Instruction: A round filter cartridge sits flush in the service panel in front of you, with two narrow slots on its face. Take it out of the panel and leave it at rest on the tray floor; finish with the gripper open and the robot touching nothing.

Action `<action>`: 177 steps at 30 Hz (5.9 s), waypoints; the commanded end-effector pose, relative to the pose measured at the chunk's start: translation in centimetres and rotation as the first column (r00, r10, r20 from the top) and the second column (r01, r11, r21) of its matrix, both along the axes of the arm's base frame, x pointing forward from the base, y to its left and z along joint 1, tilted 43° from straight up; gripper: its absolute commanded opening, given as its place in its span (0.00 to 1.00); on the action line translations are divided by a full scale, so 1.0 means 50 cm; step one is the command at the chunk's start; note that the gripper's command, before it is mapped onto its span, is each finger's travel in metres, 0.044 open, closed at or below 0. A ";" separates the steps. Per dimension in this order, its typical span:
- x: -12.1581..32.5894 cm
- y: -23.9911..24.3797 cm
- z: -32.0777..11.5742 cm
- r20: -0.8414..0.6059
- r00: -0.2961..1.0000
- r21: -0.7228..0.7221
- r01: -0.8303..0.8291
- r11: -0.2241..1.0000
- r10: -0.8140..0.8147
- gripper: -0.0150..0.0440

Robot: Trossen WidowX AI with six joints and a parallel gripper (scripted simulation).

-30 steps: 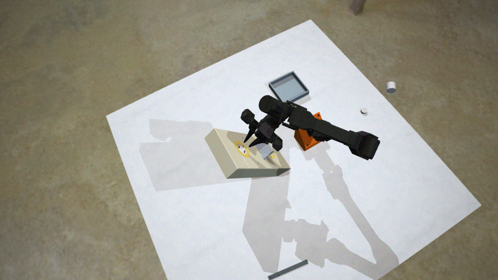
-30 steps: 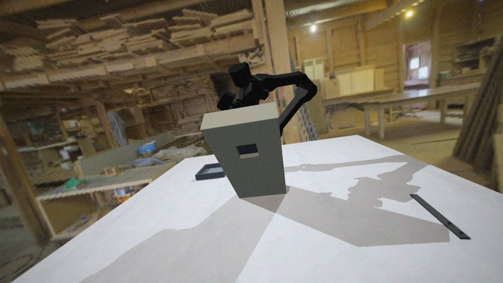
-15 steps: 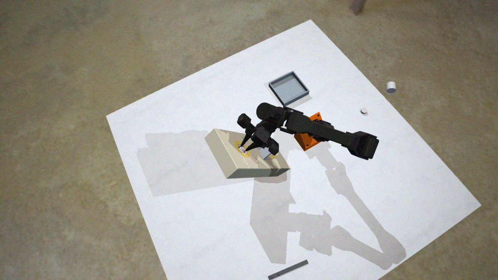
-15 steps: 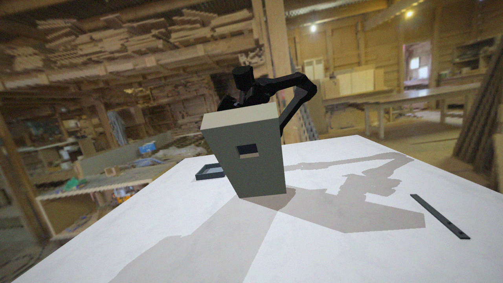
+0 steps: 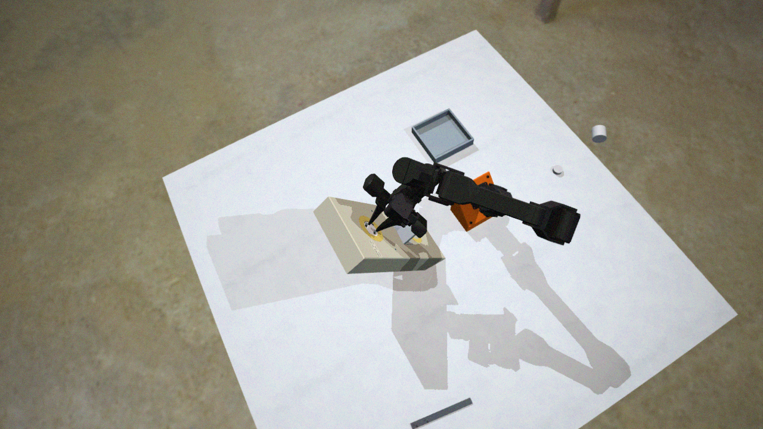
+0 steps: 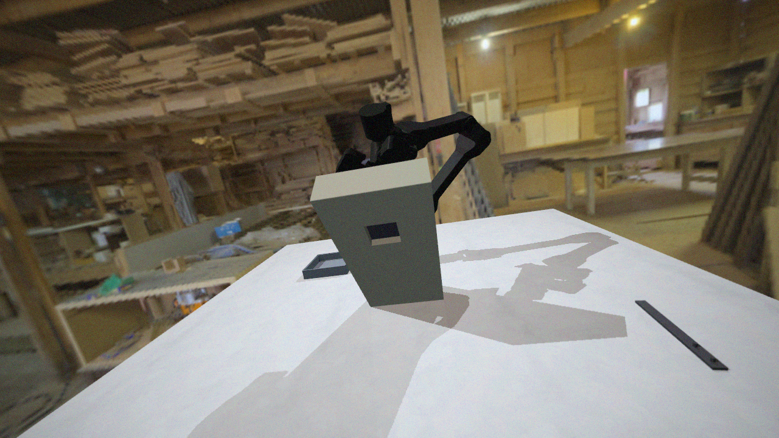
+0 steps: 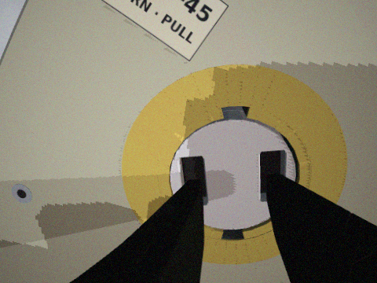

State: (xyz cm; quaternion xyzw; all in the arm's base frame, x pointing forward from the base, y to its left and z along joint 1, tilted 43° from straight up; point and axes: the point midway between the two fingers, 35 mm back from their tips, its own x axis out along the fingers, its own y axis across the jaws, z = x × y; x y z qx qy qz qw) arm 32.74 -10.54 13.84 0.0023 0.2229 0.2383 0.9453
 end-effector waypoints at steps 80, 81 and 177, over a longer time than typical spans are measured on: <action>0.031 0.015 -0.015 -0.058 0.997 0.098 0.059 0.993 -0.054 0.25; 0.032 0.016 -0.015 -0.075 0.995 0.123 0.075 0.989 -0.066 0.25; -0.160 0.024 -0.043 -0.844 0.536 0.536 0.843 0.036 0.016 0.25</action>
